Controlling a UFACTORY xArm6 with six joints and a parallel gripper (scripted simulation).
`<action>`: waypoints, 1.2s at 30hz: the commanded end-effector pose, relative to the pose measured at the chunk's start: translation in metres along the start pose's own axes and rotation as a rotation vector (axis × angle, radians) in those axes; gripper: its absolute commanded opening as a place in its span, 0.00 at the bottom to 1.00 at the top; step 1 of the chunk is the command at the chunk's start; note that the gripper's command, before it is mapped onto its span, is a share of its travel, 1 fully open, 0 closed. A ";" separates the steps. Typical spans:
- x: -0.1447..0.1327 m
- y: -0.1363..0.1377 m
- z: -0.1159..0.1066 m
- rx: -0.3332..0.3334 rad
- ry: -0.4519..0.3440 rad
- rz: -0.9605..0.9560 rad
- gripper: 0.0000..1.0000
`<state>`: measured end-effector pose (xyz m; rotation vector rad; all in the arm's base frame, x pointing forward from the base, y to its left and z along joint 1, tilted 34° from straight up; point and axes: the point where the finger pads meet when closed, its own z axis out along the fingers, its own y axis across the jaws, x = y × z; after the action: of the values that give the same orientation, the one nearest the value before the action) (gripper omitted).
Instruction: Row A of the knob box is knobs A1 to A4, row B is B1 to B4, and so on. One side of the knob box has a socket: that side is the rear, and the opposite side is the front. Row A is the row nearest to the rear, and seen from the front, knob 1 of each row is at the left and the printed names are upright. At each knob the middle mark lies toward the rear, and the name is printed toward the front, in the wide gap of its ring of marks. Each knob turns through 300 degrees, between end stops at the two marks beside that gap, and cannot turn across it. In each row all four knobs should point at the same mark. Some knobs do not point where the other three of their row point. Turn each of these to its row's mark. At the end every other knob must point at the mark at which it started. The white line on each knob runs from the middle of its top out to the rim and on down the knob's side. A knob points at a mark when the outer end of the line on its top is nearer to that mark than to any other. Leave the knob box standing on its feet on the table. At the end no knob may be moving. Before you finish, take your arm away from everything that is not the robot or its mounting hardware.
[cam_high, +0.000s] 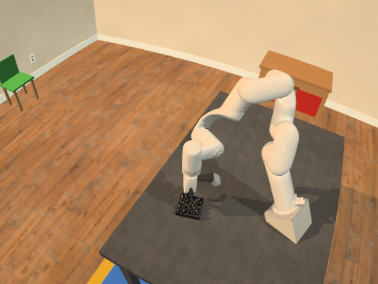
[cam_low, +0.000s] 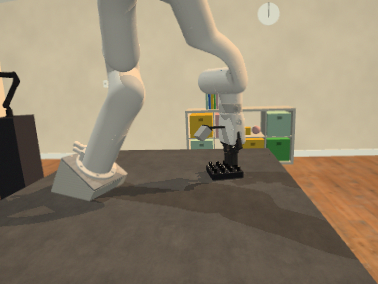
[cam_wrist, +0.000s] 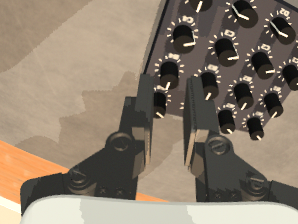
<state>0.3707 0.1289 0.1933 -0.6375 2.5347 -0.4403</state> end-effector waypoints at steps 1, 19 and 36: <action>-0.001 0.000 -0.012 0.000 -0.002 0.001 0.19; -0.001 0.000 -0.017 0.000 -0.002 0.001 0.19; 0.050 0.013 -0.035 -0.001 -0.001 0.262 0.19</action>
<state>0.3122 0.1204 0.1957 -0.3115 2.5767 -0.3461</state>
